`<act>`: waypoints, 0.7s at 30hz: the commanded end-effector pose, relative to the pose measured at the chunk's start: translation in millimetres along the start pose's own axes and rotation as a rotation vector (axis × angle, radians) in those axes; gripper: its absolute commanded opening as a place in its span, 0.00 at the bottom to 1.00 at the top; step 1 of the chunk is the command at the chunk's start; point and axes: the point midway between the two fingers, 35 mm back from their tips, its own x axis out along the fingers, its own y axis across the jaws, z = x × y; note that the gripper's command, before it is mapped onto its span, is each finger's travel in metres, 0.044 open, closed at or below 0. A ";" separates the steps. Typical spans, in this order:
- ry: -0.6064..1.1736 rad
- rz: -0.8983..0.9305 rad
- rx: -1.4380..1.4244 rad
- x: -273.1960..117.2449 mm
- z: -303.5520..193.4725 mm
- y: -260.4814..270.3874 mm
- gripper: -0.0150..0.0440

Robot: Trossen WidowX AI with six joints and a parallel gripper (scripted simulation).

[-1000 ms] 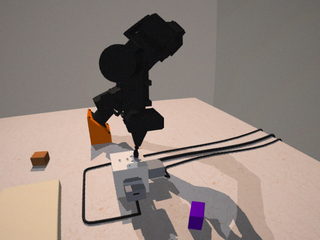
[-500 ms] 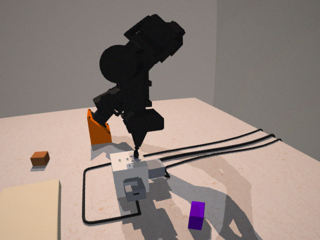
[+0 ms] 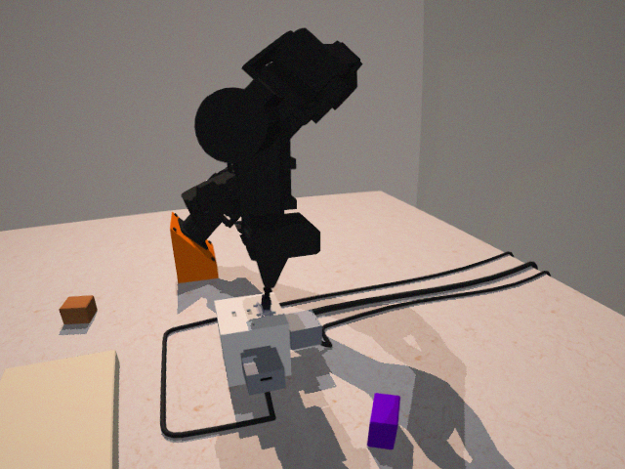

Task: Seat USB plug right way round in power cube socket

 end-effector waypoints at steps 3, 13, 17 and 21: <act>0.003 -0.003 0.004 2.5 -0.8 -0.5 0.25; 0.003 -0.003 0.004 3.7 -0.8 -0.5 0.25; 0.003 -0.003 0.004 4.1 -0.8 -0.5 0.25; 0.003 -0.003 0.004 4.6 -0.8 -0.5 0.25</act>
